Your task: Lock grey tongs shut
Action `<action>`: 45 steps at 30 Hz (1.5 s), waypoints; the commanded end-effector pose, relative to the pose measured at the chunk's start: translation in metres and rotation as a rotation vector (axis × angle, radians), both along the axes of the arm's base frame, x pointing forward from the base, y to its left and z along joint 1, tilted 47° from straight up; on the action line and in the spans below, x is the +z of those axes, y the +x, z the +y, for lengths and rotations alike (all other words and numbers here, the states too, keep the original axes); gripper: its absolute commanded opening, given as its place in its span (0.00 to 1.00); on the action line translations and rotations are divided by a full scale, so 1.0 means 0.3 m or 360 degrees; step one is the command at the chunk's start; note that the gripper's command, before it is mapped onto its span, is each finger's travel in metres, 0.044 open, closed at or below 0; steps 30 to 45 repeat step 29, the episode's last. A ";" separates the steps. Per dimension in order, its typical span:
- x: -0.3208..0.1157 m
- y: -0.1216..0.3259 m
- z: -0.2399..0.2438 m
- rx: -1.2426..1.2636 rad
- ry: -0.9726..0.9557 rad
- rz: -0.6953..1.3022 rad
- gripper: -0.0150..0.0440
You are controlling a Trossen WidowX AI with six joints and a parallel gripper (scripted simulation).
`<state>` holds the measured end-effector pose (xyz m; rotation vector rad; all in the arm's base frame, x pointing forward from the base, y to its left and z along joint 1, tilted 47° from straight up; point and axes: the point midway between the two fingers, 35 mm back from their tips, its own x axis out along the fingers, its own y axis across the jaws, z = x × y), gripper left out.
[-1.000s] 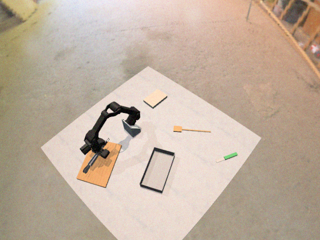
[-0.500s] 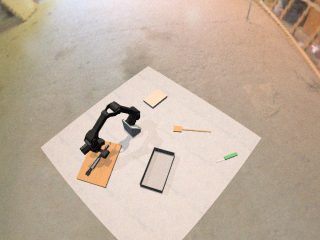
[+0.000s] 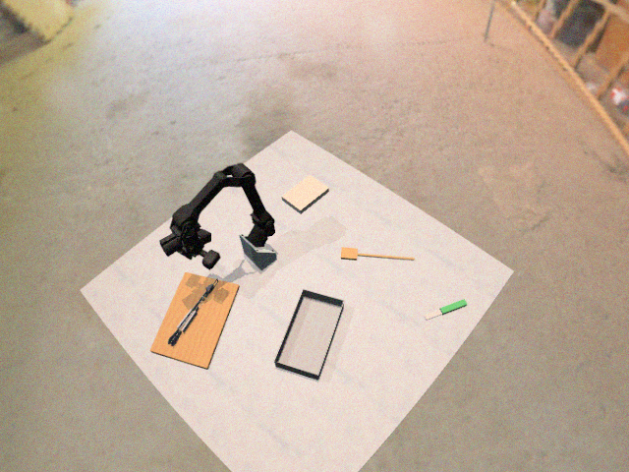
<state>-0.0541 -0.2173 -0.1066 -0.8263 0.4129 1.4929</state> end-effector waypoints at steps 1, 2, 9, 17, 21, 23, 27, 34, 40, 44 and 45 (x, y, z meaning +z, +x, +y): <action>0.091 -0.039 0.044 0.0010 0.0018 -0.0004 1.00; 0.091 -0.039 0.044 0.0010 0.0018 -0.0004 1.00; 0.131 -0.043 -0.003 0.0002 0.0011 -0.0002 1.00; 0.209 -0.049 -0.077 -0.0011 -0.0001 0.0002 1.00; 0.209 -0.049 -0.077 -0.0011 -0.0001 0.0002 1.00; 0.209 -0.049 -0.077 -0.0011 -0.0001 0.0002 1.00; 0.209 -0.049 -0.077 -0.0011 -0.0001 0.0002 1.00; 0.209 -0.049 -0.077 -0.0011 -0.0001 0.0002 1.00; 0.209 -0.049 -0.077 -0.0011 -0.0001 0.0002 1.00; 0.209 -0.049 -0.077 -0.0011 -0.0001 0.0002 1.00; 0.209 -0.049 -0.077 -0.0011 -0.0001 0.0002 1.00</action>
